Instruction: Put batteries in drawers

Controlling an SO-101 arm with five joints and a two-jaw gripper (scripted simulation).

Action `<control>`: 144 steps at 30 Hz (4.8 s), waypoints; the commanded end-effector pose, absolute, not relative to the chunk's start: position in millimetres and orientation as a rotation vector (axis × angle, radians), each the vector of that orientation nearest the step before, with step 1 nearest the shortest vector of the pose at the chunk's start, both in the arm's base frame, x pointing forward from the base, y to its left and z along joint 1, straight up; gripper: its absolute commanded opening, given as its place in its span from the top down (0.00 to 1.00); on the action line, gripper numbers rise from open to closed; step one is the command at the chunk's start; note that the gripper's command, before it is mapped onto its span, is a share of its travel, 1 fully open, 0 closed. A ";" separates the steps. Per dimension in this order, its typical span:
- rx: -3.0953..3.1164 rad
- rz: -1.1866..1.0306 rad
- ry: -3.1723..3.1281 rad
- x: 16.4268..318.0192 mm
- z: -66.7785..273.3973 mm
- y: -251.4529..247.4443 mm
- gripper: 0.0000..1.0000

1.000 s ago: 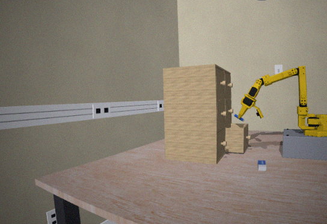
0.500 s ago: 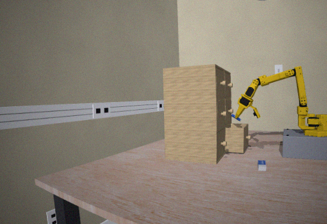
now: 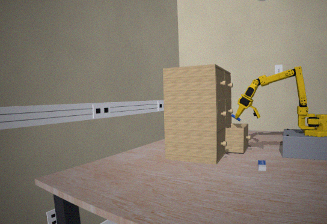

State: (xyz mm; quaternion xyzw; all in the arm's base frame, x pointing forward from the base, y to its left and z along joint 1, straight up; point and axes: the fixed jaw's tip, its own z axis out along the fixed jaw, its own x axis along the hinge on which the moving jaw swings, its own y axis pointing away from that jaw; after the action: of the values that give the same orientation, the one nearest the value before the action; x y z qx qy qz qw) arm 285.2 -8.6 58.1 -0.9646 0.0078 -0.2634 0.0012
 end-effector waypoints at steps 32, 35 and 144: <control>-3.032 -0.812 0.011 284.9 52.0 -7.6 1.00; -3.032 -0.812 0.011 284.8 51.6 -7.5 1.00; -3.032 -0.812 0.012 281.8 15.9 -7.7 1.00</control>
State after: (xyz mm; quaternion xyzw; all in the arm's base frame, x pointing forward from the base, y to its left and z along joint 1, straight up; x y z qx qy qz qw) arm 285.7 -8.7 22.8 -0.9627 0.0077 -0.2703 0.0012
